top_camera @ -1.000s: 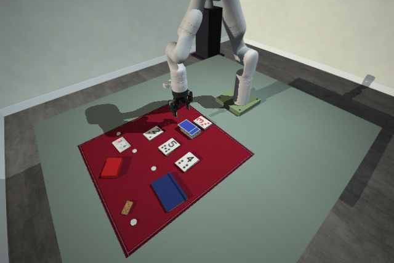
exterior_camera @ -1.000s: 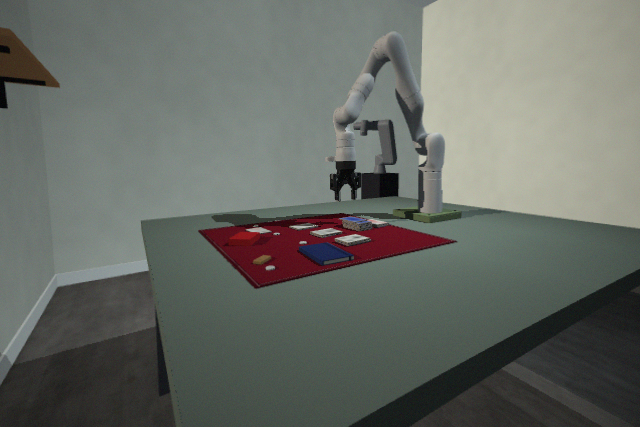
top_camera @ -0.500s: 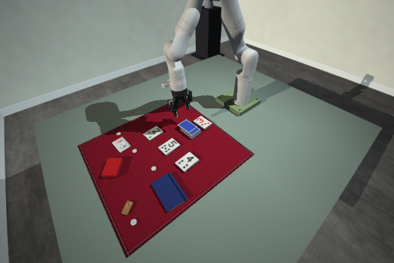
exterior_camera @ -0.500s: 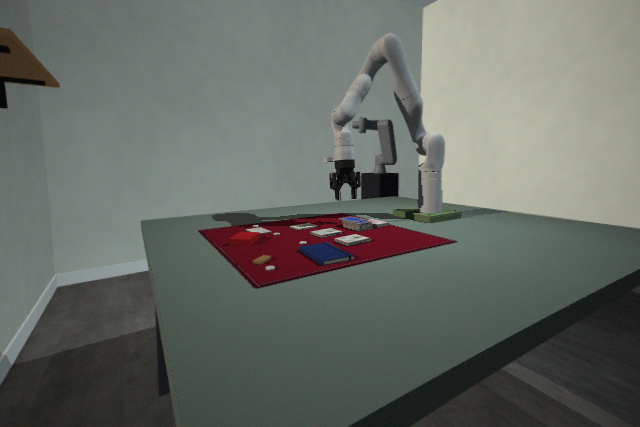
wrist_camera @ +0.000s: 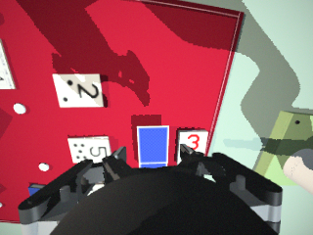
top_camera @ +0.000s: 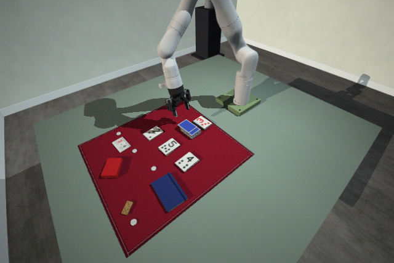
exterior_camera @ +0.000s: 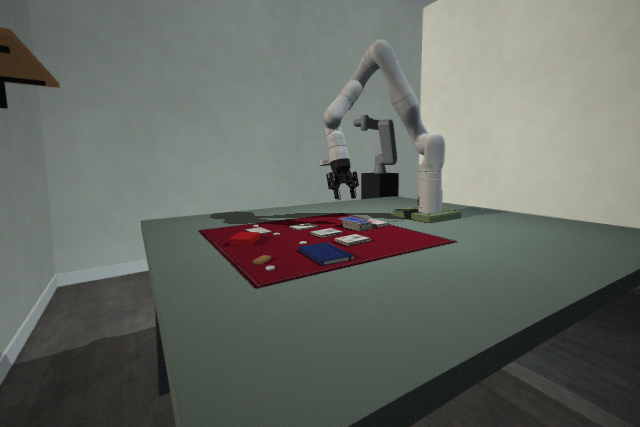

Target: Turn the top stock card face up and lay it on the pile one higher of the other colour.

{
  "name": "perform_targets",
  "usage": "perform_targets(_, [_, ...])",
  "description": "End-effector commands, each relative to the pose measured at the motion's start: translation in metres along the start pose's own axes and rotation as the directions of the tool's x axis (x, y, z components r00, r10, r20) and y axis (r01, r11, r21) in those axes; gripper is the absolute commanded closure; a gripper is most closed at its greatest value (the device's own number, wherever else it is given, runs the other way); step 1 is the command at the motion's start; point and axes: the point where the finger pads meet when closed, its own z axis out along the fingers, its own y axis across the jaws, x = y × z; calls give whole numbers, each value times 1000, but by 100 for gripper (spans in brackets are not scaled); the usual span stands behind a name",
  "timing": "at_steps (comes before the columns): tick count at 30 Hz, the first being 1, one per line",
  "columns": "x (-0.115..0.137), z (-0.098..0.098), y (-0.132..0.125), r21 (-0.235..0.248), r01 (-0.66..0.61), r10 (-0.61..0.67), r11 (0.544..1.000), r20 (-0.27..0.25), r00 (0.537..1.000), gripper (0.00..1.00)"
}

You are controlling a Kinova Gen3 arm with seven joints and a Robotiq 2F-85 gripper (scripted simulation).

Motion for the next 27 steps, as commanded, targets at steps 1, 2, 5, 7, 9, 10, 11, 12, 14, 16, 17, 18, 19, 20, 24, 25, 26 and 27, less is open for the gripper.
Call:
perform_targets(1, [10,0,2,2,-23,23,1000,32,999,15])
perform_targets(2, [10,0,2,3,-23,23,1000,46,999,15])
perform_targets(5, [11,0,2,3,-23,23,1000,83,996,15])
perform_targets(7, [11,0,2,3,-23,23,1000,102,995,15])
perform_targets(9, [11,0,2,4,-23,23,1000,116,993,15])
perform_targets(10, [11,0,2,4,-23,23,1000,120,992,15])
perform_targets(11, [12,0,2,4,-23,23,1000,124,992,15])
perform_targets(12, [12,0,2,5,-23,23,1000,127,992,15])
perform_targets(14, [12,0,2,5,-23,23,1000,127,992,15])
perform_targets(16, [12,0,2,5,-23,23,1000,129,991,15])
perform_targets(17, [12,0,2,5,-23,22,1000,130,991,15])
perform_targets(18, [12,0,2,5,-23,22,1000,130,991,15])
perform_targets(19, [12,0,2,5,-23,22,1000,130,991,15])
perform_targets(20, [12,0,2,5,-23,22,1000,130,991,15])
perform_targets(24, [12,1,2,5,-23,22,1000,130,991,15])
perform_targets(25, [12,2,2,5,-23,22,1000,130,991,15])
perform_targets(26, [12,2,2,5,-23,22,1000,130,991,15])
perform_targets(27, [12,3,2,5,-23,22,1000,130,991,15])
